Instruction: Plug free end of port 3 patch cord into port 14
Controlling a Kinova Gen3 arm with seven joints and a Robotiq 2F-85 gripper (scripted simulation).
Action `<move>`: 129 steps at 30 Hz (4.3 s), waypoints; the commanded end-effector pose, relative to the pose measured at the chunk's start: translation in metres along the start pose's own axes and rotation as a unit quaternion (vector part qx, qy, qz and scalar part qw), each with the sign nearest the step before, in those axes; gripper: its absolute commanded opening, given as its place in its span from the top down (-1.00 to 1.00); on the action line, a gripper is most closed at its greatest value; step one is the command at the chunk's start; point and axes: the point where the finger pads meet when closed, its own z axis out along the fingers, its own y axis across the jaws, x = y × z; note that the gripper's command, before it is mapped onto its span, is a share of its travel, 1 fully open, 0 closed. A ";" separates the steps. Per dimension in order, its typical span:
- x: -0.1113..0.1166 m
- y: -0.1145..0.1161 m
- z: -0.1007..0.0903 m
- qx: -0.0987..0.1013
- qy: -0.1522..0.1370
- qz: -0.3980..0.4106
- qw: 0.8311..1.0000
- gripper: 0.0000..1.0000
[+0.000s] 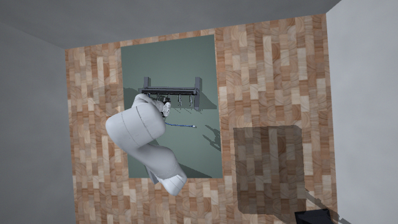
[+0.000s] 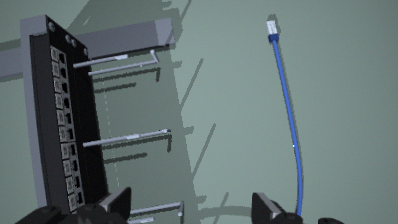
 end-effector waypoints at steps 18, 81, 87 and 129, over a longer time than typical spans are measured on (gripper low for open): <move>0.034 0.009 -0.002 -0.001 -0.003 -0.010 1.000 -1.00; 0.119 0.049 -0.002 -0.003 -0.013 -0.051 0.999 -1.00; 0.119 0.049 -0.002 -0.003 -0.013 -0.051 0.999 -1.00; 0.165 0.084 -0.004 -0.004 -0.020 -0.078 0.997 -1.00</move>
